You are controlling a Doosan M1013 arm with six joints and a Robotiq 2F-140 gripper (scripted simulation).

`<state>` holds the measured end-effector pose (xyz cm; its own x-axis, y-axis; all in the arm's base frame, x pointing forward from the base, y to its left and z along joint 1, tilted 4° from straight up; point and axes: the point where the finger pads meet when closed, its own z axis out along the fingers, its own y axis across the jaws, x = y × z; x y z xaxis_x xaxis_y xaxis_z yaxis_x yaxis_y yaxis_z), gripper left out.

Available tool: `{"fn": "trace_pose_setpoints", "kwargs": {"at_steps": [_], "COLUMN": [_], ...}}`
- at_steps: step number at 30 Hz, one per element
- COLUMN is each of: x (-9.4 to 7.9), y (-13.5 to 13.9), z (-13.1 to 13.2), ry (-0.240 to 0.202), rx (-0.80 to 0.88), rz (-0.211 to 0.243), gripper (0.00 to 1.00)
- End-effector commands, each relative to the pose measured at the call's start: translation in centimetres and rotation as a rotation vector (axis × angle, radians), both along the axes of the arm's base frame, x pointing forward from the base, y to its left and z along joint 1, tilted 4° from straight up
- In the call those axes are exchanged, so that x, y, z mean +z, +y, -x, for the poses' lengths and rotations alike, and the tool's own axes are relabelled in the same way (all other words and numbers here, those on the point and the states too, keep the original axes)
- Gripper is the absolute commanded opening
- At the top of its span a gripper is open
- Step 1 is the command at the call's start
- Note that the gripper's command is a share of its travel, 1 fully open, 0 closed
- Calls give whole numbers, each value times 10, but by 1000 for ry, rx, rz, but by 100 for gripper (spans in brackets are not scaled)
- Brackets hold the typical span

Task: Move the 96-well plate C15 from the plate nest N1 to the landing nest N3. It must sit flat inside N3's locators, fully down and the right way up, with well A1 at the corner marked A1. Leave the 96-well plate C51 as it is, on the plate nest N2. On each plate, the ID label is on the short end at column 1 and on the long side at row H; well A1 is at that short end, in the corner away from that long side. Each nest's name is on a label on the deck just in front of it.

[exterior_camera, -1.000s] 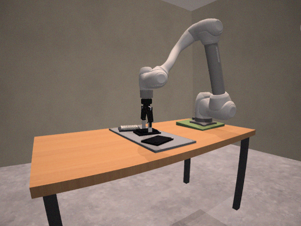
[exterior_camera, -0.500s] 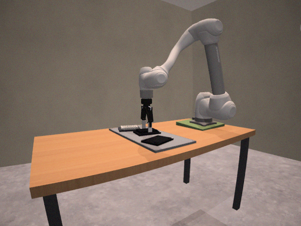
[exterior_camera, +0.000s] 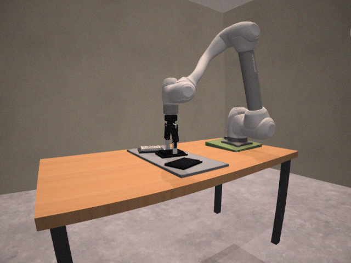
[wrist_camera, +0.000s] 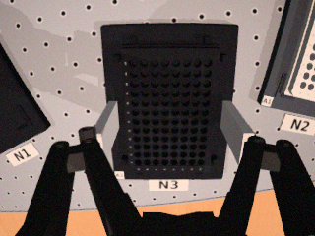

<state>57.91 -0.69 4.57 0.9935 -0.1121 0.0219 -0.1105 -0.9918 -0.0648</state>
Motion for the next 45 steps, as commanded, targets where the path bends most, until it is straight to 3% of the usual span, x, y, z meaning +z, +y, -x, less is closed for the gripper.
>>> {"fn": "trace_pose_setpoints", "kwargs": {"at_steps": [1,25,45], "x": [0,11,35], "y": [0,-1,-2], "z": [0,0,1], "ry": [0,0,0], "rx": [0,0,0], "rz": [0,0,0], "gripper": [66,66,66]}}
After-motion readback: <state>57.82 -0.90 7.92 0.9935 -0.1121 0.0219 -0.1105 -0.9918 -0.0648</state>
